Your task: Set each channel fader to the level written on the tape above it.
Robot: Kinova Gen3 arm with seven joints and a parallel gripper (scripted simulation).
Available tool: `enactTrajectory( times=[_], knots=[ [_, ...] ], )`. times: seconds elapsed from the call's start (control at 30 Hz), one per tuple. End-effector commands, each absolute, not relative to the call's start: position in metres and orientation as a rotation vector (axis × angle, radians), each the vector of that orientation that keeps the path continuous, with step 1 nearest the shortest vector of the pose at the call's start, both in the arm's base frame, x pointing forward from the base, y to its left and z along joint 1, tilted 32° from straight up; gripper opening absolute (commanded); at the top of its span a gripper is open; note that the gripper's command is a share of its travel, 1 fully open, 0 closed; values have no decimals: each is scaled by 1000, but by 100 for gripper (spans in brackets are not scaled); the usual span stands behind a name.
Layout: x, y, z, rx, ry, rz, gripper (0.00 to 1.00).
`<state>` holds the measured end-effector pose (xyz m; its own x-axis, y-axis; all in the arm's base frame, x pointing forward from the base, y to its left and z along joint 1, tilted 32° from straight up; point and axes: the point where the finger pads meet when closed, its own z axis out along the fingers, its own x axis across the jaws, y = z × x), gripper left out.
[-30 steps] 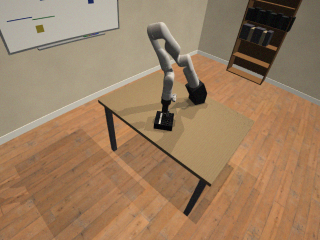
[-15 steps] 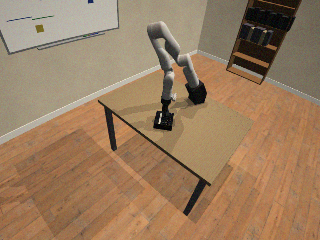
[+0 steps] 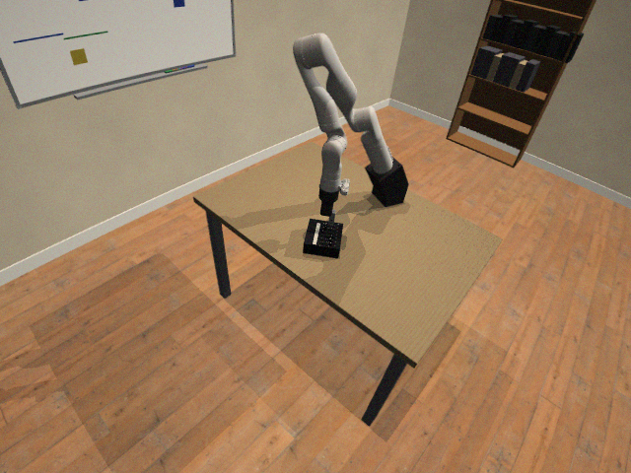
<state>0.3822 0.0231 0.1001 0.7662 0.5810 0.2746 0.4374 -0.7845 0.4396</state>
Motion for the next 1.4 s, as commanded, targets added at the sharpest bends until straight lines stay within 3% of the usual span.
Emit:
enactTrajectory(
  times=[0.0,1.37],
  knots=[
    [384,28,108,2609,787,593,0],
    [379,31,116,2617,768,598,0]
  ],
)
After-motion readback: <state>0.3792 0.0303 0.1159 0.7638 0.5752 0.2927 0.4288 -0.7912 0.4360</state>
